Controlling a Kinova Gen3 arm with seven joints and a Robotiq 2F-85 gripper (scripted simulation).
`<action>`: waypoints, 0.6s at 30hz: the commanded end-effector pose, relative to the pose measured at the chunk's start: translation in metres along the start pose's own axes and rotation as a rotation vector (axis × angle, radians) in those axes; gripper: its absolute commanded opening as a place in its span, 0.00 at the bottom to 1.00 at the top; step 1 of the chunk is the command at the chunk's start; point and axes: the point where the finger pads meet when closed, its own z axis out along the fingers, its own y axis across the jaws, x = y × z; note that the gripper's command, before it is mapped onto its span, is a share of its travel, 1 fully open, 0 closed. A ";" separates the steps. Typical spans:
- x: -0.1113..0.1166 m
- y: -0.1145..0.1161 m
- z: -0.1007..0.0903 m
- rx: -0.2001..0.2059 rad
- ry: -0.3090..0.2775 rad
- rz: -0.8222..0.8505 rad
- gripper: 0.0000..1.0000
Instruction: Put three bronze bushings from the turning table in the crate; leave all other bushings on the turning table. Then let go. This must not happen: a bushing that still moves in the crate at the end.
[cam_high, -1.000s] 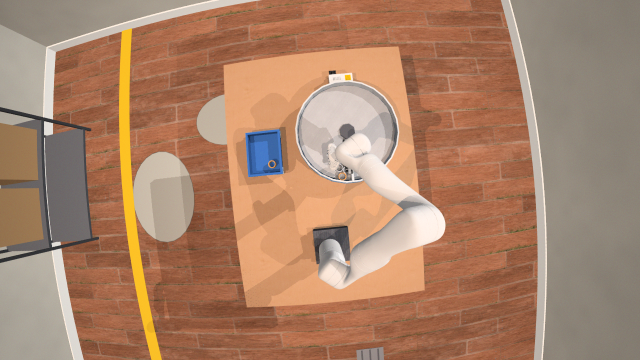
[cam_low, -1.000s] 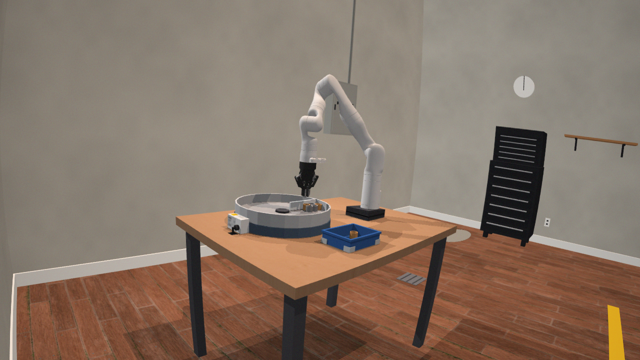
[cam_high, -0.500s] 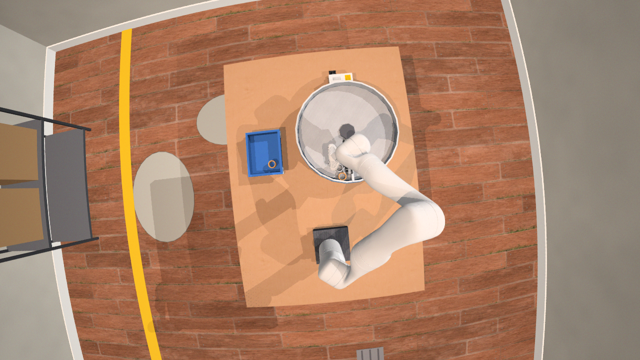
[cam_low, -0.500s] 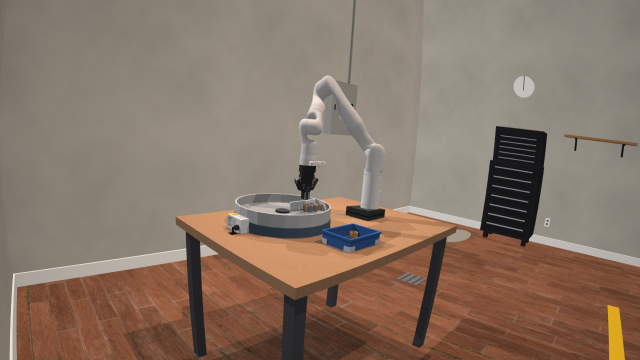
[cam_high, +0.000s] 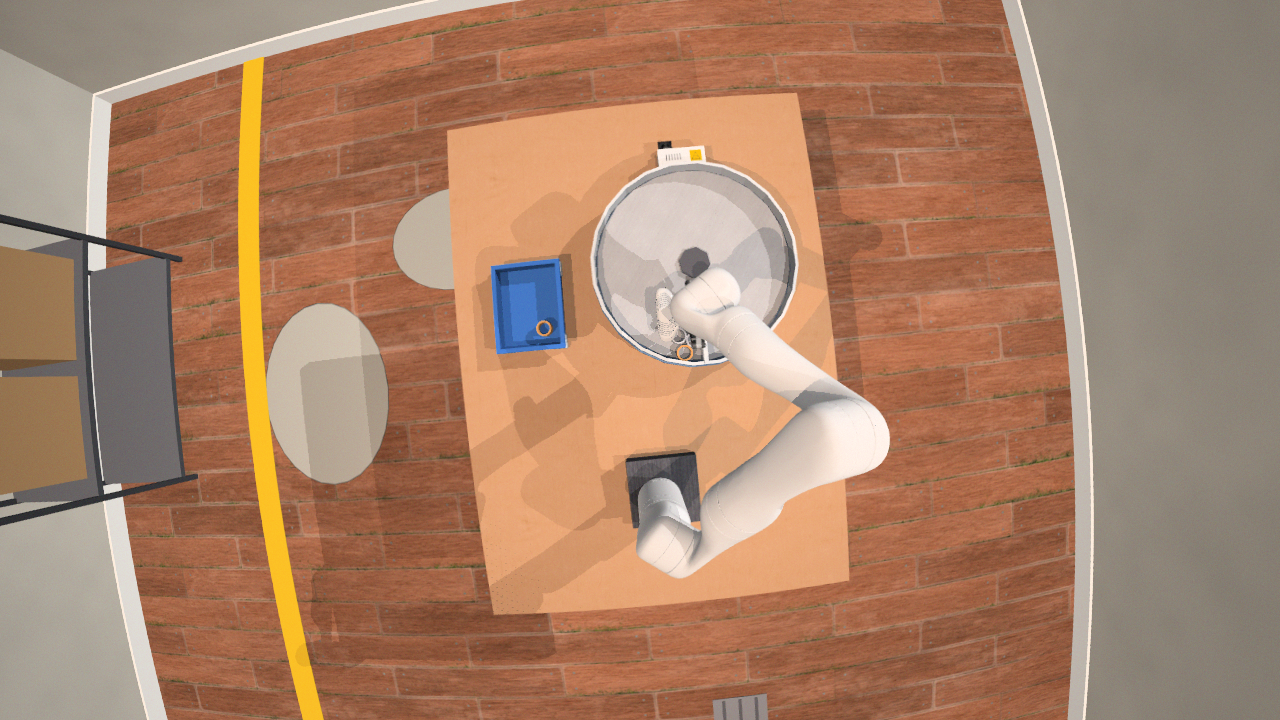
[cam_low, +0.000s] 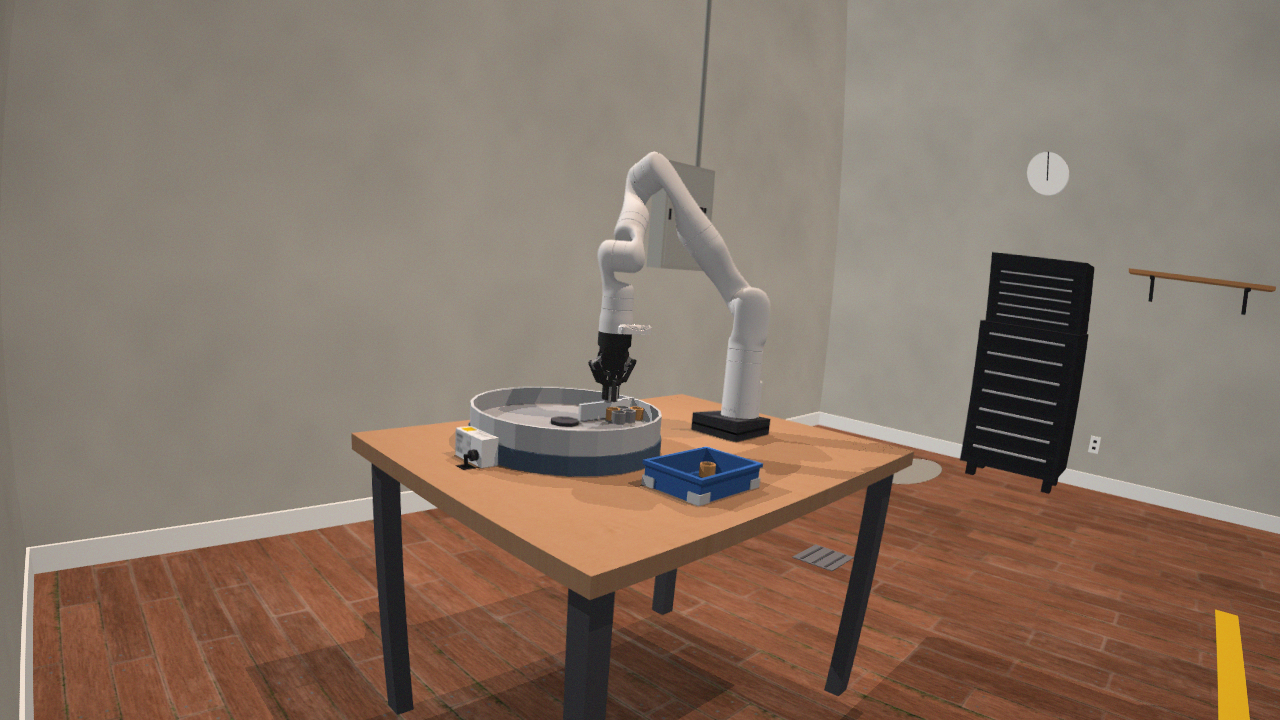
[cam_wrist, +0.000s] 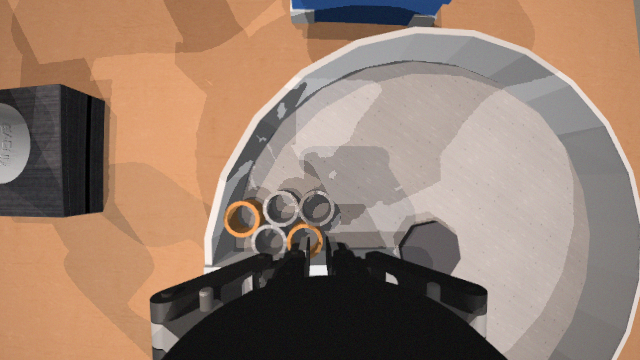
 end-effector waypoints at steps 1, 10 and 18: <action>0.001 0.000 0.000 0.000 0.000 -0.001 0.14; 0.001 0.000 0.002 0.000 0.000 -0.001 0.14; 0.001 0.000 0.005 0.000 0.000 -0.001 0.14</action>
